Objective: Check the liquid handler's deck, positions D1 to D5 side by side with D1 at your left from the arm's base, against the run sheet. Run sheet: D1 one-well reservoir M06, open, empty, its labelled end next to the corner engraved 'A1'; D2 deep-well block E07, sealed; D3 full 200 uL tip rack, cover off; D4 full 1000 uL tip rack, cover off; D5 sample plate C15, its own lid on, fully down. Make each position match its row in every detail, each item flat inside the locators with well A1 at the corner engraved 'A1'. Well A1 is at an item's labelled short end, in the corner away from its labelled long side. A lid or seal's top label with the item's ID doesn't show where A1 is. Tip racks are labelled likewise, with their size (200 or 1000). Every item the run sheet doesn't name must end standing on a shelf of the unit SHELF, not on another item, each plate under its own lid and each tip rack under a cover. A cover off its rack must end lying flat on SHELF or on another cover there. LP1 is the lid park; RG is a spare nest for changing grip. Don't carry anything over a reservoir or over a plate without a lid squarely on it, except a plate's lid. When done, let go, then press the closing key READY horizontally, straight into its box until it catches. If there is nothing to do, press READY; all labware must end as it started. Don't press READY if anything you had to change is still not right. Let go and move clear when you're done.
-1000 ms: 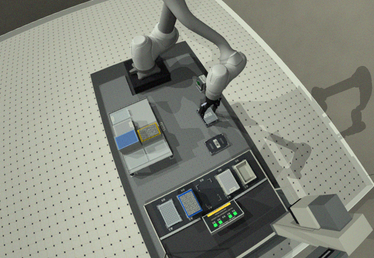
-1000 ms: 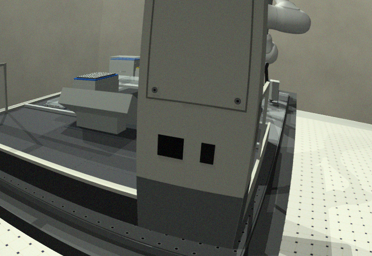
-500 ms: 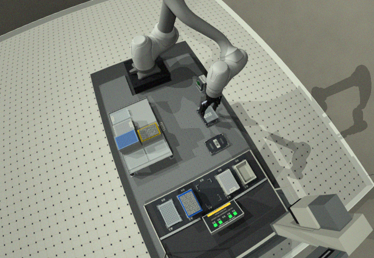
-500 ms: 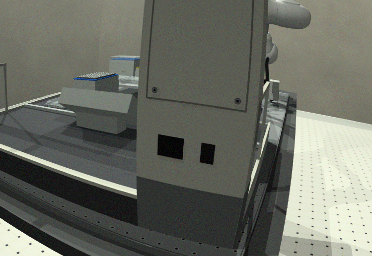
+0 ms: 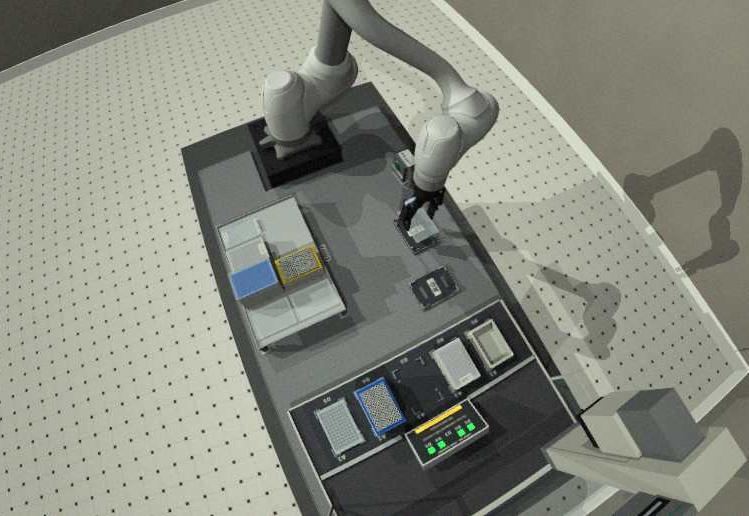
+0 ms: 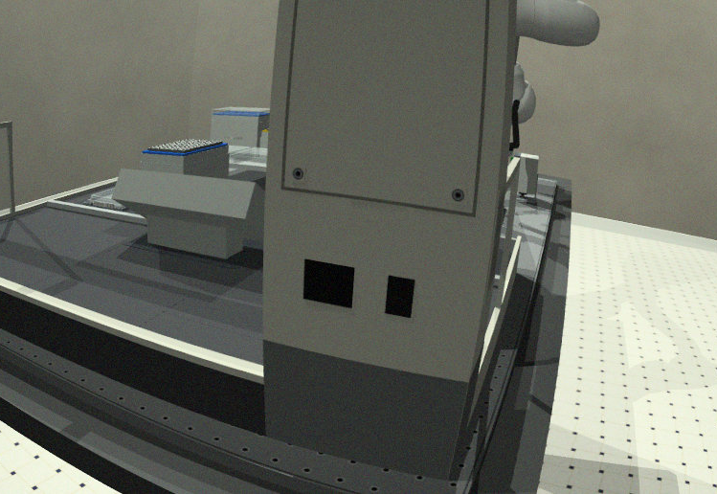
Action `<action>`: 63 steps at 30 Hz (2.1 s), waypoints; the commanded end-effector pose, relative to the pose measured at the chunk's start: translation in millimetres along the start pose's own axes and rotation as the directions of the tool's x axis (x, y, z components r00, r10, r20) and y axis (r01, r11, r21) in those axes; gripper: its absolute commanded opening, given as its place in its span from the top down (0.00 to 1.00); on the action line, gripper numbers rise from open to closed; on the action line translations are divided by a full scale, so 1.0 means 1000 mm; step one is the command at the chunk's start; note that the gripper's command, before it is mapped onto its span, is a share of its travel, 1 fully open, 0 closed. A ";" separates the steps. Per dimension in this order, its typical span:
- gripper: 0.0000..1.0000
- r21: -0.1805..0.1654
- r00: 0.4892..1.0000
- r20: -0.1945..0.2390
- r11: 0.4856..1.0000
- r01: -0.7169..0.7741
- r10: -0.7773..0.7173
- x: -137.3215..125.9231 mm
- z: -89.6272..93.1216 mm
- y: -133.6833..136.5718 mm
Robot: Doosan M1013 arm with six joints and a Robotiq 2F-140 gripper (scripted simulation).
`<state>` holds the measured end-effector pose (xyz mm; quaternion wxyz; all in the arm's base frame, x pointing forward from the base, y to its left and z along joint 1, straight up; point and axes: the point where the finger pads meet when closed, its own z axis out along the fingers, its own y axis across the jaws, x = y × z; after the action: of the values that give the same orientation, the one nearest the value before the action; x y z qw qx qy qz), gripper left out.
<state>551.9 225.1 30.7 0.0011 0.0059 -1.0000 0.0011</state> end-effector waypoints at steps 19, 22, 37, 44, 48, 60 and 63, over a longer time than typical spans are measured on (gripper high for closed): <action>0.90 -0.001 1.000 0.001 1.000 0.000 0.000 0.000 -0.031 0.000; 0.90 -0.001 1.000 0.001 1.000 0.000 0.000 0.000 -0.036 0.000; 0.90 -0.001 1.000 0.001 1.000 0.000 0.000 0.000 -0.058 0.000; 0.90 -0.001 1.000 0.001 1.000 0.000 0.000 0.000 -0.069 0.000; 0.90 -0.001 1.000 0.001 1.000 0.000 0.000 0.000 -0.073 0.000; 0.90 -0.001 1.000 0.001 1.000 0.000 0.000 0.000 -0.093 0.000; 0.90 -0.001 1.000 0.001 1.000 0.000 0.000 0.000 -0.094 0.000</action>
<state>552.2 225.4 124.6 0.0009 0.0060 -1.0000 0.0010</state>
